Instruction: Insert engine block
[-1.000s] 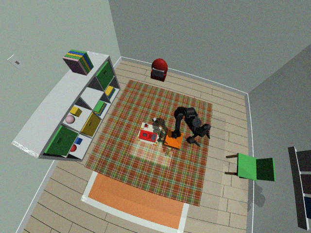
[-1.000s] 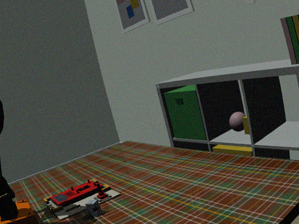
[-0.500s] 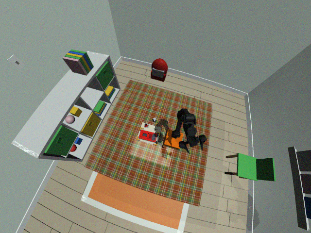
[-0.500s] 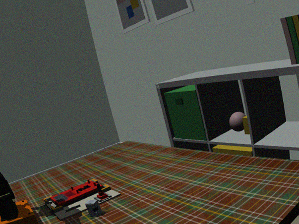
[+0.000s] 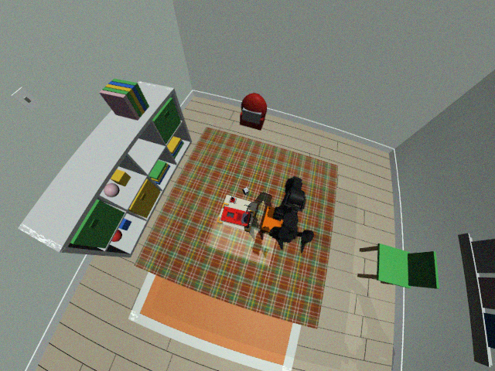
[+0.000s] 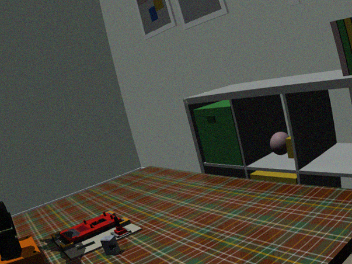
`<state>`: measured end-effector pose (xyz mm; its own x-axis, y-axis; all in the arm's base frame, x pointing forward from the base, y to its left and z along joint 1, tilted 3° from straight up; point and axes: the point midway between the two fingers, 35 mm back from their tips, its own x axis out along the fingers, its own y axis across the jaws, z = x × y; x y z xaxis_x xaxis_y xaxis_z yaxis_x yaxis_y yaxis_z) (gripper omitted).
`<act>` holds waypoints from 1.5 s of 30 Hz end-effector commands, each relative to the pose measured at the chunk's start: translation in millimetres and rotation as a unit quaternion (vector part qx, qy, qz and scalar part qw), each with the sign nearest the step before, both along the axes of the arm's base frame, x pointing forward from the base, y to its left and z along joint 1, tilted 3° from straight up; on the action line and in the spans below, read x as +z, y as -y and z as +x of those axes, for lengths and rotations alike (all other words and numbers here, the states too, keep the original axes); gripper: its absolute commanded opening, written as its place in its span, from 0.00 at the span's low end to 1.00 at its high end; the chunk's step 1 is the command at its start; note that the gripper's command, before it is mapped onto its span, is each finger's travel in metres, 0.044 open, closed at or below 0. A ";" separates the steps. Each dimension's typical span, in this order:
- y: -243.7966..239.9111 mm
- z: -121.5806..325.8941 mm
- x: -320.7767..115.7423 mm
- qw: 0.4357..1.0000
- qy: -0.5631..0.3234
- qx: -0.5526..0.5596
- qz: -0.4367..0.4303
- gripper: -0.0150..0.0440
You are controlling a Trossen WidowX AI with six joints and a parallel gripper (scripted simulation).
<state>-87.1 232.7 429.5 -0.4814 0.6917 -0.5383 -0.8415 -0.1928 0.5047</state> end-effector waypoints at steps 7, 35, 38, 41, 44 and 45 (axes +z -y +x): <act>-29.3 43.3 -24.4 0.989 -0.033 -0.129 -0.063 1.00; -46.7 199.0 -89.1 0.847 -0.148 -0.483 -0.165 1.00; -44.0 211.9 -95.7 0.827 -0.161 -0.510 -0.173 1.00; -39.4 228.9 -104.6 0.797 -0.180 -0.546 -0.183 1.00; -33.6 245.6 -113.6 0.766 -0.198 -0.581 -0.192 1.00; -31.4 251.1 -116.7 0.755 -0.205 -0.592 -0.194 1.00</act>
<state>151.1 268.6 323.0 0.1500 0.6245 -0.7665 -0.1433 0.7808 0.6081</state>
